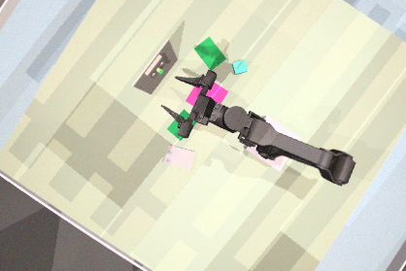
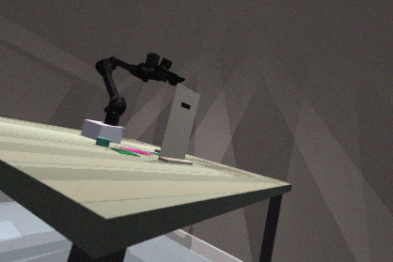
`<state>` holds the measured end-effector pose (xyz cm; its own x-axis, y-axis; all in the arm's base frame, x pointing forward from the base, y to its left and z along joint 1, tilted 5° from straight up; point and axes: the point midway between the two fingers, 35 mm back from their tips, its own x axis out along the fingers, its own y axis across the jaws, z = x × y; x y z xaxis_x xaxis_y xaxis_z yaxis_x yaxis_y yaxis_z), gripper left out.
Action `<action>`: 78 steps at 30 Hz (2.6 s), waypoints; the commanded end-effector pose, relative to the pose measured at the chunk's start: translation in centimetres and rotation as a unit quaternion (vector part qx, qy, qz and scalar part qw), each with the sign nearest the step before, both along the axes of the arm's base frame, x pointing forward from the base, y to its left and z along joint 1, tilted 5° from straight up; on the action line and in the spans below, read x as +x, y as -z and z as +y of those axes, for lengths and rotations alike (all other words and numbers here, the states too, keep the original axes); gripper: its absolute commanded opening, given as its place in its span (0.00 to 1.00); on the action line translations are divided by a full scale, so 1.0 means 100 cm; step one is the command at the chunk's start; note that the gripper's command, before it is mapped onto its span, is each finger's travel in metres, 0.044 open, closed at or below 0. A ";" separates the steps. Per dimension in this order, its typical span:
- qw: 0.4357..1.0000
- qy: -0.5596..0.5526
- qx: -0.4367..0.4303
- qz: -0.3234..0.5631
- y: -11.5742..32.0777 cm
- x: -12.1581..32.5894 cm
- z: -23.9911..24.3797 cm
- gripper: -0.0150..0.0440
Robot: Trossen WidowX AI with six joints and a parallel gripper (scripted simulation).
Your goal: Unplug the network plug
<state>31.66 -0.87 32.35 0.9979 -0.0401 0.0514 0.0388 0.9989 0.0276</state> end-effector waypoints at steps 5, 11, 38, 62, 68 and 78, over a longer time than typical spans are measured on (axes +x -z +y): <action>0.998 -0.005 0.059 -0.003 0.013 0.002 -0.004 0.71; 0.987 -0.014 0.160 -0.006 0.034 0.003 -0.011 0.52; 0.812 -0.047 0.581 -0.011 0.128 -0.024 -0.035 0.52; 0.743 -0.053 0.667 -0.010 0.143 -0.018 -0.042 0.52; 0.743 -0.054 0.667 -0.011 0.141 -0.002 -0.046 0.52; 0.743 -0.054 0.667 -0.011 0.143 0.020 -0.052 0.52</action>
<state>32.96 -5.83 17.96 0.9987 0.0129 0.0490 -0.0499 0.0838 0.9952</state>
